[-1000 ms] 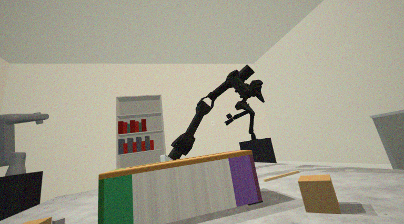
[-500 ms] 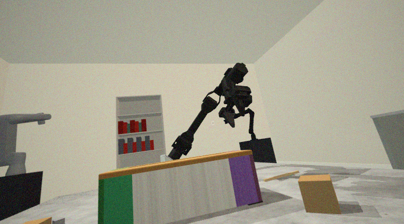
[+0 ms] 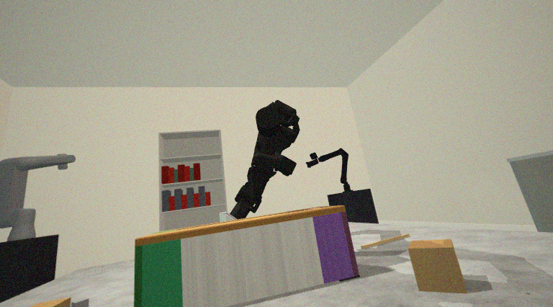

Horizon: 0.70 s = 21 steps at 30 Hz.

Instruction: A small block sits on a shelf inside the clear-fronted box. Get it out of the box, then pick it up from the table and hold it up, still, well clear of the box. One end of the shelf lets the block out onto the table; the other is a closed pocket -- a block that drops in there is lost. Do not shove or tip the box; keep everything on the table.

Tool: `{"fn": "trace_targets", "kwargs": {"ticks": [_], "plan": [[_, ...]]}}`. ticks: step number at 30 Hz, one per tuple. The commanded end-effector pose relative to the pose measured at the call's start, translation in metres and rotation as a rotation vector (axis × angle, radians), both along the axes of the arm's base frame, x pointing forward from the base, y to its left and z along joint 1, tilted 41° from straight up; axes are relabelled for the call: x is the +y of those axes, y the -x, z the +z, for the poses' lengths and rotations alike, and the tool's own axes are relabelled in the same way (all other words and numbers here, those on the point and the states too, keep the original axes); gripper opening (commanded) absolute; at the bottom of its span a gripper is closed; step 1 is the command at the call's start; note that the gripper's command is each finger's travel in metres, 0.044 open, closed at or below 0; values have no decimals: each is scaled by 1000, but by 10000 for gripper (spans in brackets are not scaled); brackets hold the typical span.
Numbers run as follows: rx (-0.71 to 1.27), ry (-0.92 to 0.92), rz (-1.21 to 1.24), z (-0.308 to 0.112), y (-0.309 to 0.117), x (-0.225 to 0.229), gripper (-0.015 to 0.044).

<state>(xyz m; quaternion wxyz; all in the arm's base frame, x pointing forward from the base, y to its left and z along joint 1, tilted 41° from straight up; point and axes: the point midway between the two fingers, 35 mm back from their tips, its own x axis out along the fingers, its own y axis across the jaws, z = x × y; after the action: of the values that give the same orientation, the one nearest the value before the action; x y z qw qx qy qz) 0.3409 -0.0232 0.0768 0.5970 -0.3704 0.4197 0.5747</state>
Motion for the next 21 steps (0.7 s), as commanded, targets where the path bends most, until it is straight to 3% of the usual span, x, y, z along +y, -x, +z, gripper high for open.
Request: {"fn": "trace_targets", "kwargs": {"ticks": [1,21], "plan": [[19,12,27,-12,5,-7,400],[19,12,27,-29,5,12,400]]}}
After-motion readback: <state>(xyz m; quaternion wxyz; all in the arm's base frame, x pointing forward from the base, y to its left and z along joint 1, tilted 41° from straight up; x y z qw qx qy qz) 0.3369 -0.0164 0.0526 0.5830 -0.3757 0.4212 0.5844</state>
